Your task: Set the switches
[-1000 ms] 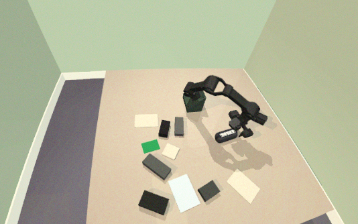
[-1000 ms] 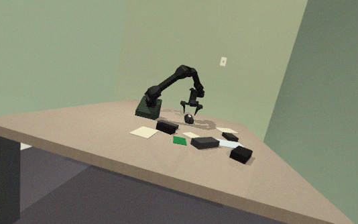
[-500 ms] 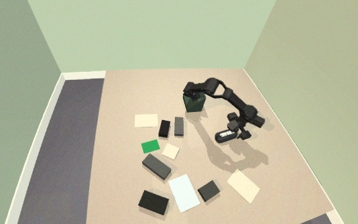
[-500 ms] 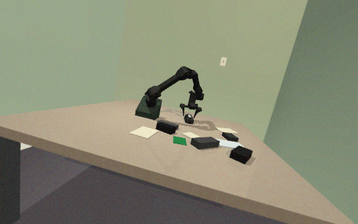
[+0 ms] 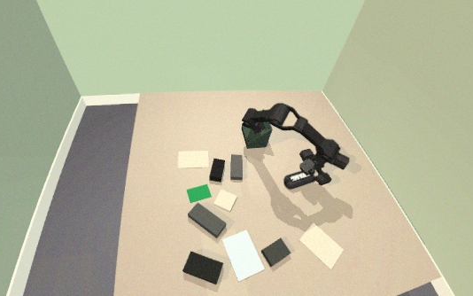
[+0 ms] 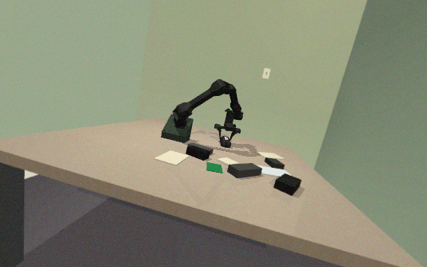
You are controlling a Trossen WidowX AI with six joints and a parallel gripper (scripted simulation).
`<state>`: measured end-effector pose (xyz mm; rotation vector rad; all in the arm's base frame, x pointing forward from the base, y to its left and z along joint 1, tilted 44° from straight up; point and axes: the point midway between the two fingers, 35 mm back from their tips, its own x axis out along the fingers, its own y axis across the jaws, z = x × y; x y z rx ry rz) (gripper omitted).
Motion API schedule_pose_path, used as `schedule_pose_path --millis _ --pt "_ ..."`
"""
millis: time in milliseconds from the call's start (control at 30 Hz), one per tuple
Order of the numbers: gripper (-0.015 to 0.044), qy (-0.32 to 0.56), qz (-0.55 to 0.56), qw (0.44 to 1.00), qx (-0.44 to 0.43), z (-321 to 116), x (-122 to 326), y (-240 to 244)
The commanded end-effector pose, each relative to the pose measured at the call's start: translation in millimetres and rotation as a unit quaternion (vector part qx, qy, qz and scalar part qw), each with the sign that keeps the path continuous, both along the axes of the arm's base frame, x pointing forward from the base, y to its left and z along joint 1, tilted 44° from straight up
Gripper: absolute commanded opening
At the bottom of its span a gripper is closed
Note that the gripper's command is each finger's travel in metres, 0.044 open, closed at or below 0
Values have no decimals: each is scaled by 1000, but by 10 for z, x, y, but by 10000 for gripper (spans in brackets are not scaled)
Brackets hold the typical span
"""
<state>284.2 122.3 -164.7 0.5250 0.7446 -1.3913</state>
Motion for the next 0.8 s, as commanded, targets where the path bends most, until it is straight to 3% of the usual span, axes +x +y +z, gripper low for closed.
schedule_pose_path --millis 0,767 --pt "325 1 3 1000 -1 -2 3 -8" --pt "335 1 3 1000 -1 141 7 65"
